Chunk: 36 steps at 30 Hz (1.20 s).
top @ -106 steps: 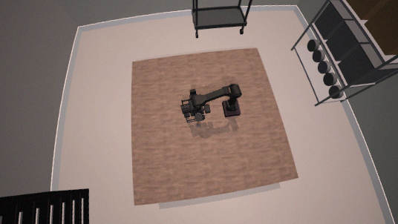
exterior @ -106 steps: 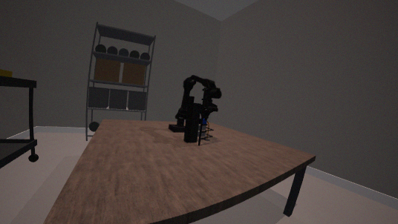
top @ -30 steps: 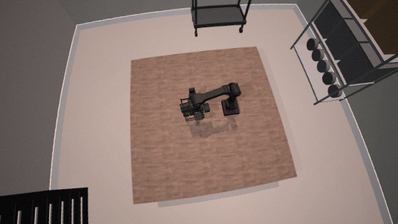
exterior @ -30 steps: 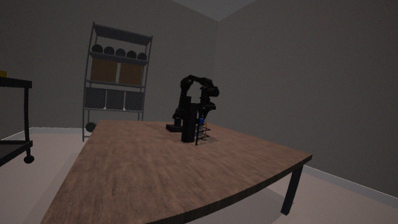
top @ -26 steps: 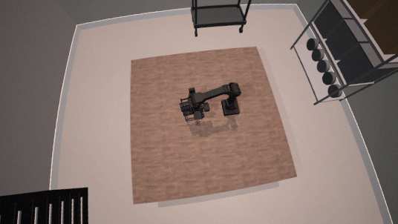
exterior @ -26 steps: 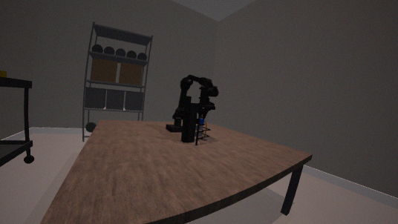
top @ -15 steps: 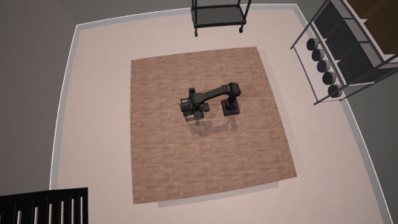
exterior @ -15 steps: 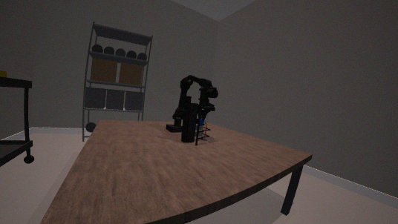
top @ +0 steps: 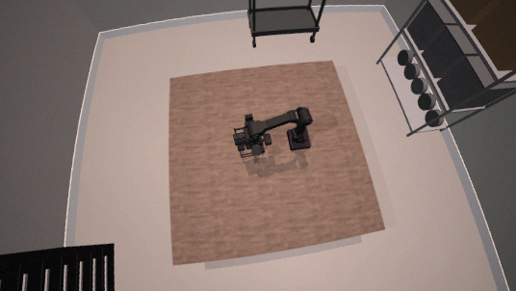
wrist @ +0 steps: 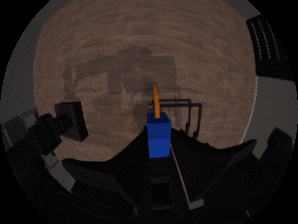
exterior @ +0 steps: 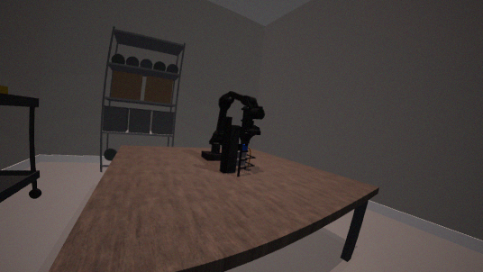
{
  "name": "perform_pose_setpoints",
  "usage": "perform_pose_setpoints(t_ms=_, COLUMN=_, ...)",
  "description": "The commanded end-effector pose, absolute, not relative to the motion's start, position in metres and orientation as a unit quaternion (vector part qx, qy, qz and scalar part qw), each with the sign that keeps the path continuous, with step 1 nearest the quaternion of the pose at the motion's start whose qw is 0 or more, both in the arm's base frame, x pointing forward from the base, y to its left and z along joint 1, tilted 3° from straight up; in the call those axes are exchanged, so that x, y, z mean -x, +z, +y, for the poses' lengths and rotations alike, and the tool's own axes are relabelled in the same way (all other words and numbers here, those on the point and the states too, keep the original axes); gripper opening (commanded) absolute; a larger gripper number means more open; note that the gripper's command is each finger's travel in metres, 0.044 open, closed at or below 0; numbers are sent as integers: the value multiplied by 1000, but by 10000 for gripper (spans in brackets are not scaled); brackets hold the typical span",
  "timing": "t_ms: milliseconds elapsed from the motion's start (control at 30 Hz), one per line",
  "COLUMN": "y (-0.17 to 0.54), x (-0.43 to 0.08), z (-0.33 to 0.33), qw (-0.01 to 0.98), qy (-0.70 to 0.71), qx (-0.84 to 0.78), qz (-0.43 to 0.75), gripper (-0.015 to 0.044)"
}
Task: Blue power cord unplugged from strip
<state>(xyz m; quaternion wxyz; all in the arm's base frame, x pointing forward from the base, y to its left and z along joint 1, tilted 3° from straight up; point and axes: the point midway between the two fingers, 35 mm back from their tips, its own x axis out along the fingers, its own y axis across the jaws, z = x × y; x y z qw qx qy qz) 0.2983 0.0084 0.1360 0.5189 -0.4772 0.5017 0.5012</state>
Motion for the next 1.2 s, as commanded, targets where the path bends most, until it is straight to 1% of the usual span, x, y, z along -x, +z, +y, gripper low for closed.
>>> perform_pose_setpoints(t_ms=0, y=136, x=-299, z=10, qw=520, qy=500, qx=478, qz=501, gripper=0)
perform_pose_setpoints(t_ms=1167, y=140, x=-299, z=65, qw=520, qy=502, qx=477, qz=500, gripper=0)
